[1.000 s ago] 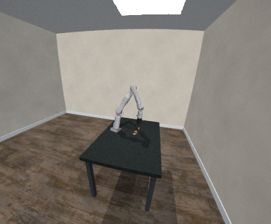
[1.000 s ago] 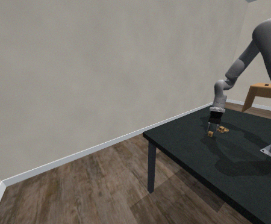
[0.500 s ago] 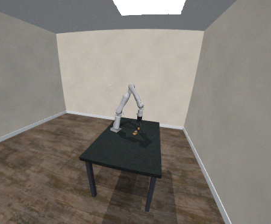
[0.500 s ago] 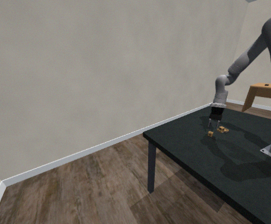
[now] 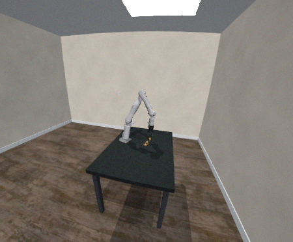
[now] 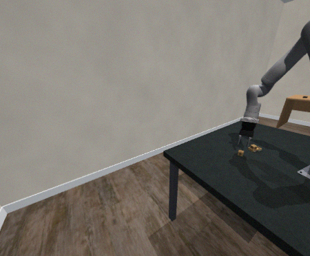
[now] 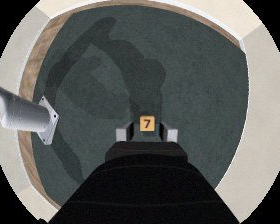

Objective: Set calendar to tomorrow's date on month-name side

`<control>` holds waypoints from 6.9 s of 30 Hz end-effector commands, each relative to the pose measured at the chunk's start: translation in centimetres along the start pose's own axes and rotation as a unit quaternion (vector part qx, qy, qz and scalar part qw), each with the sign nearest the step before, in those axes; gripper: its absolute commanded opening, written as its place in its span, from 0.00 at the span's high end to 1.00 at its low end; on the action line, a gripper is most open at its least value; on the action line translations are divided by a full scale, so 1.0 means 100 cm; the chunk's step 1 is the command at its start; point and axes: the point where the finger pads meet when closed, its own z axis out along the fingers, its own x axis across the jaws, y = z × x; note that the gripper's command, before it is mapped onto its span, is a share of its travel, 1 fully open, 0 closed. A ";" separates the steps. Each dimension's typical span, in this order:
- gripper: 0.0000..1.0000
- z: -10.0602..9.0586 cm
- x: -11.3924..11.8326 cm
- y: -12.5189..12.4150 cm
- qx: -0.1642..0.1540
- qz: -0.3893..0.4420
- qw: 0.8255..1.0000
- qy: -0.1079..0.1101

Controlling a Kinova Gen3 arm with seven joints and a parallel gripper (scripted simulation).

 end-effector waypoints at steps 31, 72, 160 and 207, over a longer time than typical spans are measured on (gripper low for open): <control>0.13 0.002 -0.005 -0.002 -0.087 0.000 0.996 -0.011; 0.13 0.000 0.000 -0.005 -0.131 -0.002 0.991 0.000; 0.13 0.003 0.001 -0.009 -0.377 -0.001 0.926 0.003; 0.13 0.026 0.002 -0.010 -0.379 -0.001 0.926 0.003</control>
